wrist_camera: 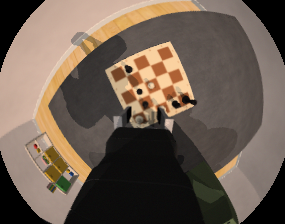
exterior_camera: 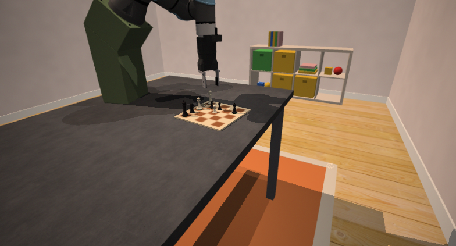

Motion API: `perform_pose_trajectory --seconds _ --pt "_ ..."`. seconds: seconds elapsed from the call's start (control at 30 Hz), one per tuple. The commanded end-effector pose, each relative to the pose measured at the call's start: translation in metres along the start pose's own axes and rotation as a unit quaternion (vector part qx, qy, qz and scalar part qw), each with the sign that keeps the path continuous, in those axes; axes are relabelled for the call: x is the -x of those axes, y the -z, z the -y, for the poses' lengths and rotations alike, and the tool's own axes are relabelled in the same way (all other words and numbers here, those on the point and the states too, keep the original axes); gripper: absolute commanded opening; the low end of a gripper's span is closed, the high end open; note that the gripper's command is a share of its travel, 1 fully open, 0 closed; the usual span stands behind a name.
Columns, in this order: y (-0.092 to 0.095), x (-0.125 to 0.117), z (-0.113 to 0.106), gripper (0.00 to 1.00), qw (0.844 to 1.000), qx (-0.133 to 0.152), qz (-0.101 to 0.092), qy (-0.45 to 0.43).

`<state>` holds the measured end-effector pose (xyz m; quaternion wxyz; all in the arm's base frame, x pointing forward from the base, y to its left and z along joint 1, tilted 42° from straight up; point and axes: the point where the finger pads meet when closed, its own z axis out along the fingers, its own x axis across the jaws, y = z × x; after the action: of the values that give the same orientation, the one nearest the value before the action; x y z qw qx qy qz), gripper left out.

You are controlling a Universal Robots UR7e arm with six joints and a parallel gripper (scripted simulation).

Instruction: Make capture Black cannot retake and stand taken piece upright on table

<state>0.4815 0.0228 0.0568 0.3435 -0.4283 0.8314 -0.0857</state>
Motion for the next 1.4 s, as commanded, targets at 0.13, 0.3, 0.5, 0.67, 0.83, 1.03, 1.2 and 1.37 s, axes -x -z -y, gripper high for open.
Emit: perform_pose_trajectory --seconds 0.13,0.3,0.5,0.67,0.83,1.03,1.2,1.37 --pt "-0.0004 0.0006 -0.0025 1.00 1.000 0.002 0.002 0.022" --pt "-0.0004 0.0006 -0.0026 1.00 1.000 0.002 0.002 0.023" --pt "-0.0004 0.0006 -0.0025 0.68 1.000 0.002 0.002 0.023" --pt "-0.0004 0.0006 -0.0025 0.68 1.000 0.002 0.002 0.023" --pt "-0.0004 0.0006 -0.0025 0.68 1.000 0.002 0.002 0.023" --pt "-0.0004 0.0006 -0.0025 0.68 1.000 0.002 0.002 0.023" --pt "-0.0004 0.0006 -0.0025 0.68 1.000 0.002 0.002 0.023" --pt "-0.0004 0.0006 -0.0025 0.68 1.000 0.002 0.002 0.023"
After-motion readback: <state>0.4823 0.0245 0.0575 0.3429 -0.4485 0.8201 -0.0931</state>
